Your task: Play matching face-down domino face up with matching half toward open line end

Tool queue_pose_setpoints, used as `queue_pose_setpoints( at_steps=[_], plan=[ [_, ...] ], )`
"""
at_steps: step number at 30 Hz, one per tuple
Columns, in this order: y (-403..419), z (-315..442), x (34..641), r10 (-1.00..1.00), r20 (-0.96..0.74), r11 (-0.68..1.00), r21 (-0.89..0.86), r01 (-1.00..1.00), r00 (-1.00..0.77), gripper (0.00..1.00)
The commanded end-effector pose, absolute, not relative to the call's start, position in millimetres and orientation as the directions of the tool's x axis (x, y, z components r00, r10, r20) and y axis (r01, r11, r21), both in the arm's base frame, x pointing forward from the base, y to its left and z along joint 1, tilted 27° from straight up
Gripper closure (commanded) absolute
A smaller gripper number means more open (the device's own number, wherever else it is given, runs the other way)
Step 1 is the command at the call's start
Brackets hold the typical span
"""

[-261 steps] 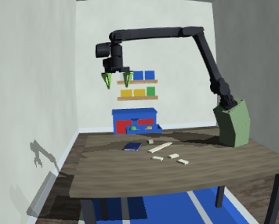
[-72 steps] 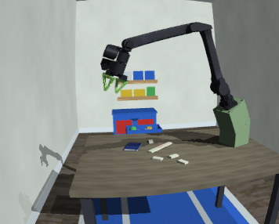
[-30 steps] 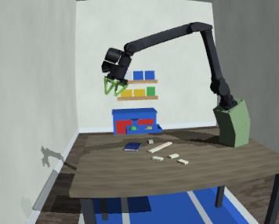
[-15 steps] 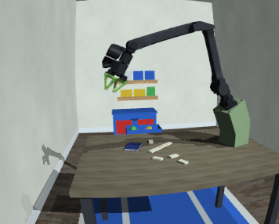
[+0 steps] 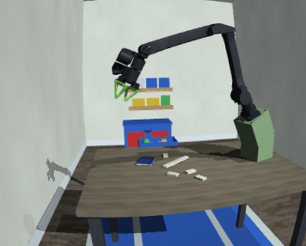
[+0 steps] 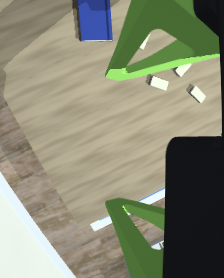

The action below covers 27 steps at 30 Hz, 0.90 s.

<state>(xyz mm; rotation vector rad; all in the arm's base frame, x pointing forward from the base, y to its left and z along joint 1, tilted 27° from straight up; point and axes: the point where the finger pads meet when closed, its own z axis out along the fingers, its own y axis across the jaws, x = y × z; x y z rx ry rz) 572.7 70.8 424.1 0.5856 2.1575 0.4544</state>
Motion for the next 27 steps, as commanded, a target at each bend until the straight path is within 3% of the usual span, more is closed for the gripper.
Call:
queue_pose_setpoints(
  at_steps=[1, 11, 12, 21, 27],
  plan=[
    [66.4, 453.8, 566.1, 0.551, -0.666, 0.827, 0.519, 0.218, -0.504, 0.00],
    [64.7, 463.3, 563.9, 0.549, -0.677, 0.828, 0.522, 0.206, -0.491, 0.00],
    [68.5, 435.5, 570.3, 0.543, -0.656, 0.832, 0.505, 0.230, -0.524, 0.00],
    [51.3, 470.4, 561.5, 0.457, -0.786, 0.884, 0.452, 0.119, -0.416, 0.00],
    [51.3, 470.4, 561.5, 0.457, -0.786, 0.884, 0.452, 0.119, -0.416, 0.00]
  ],
)
